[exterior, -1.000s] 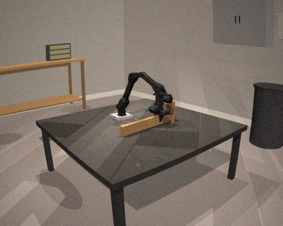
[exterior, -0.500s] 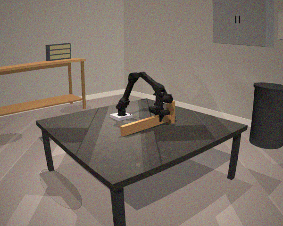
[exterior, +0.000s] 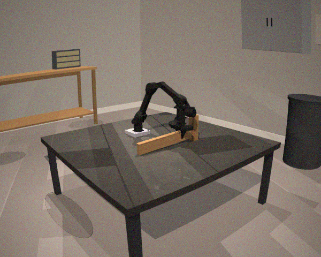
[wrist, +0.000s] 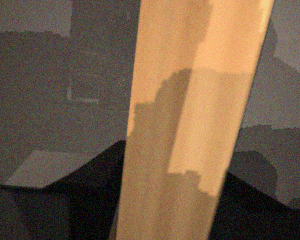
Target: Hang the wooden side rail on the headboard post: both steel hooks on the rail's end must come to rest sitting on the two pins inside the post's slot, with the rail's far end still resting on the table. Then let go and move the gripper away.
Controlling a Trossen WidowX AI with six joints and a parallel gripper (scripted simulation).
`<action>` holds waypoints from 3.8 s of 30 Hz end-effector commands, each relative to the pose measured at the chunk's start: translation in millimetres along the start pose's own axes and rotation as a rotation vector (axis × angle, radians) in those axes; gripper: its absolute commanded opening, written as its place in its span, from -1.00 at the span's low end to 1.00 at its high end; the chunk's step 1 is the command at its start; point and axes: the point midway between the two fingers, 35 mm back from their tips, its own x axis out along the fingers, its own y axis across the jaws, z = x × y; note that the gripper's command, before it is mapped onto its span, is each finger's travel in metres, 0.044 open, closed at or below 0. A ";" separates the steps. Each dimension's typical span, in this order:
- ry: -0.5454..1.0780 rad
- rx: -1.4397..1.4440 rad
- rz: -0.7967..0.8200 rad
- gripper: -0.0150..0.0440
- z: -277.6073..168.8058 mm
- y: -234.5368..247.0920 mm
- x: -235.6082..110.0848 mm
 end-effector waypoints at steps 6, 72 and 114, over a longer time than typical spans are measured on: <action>0.005 0.002 0.009 -0.49 -2.3 2.8 -2.6; 0.005 0.002 0.009 -0.49 -5.9 1.7 2.9; 0.005 0.002 0.009 -0.49 -5.9 1.7 9.9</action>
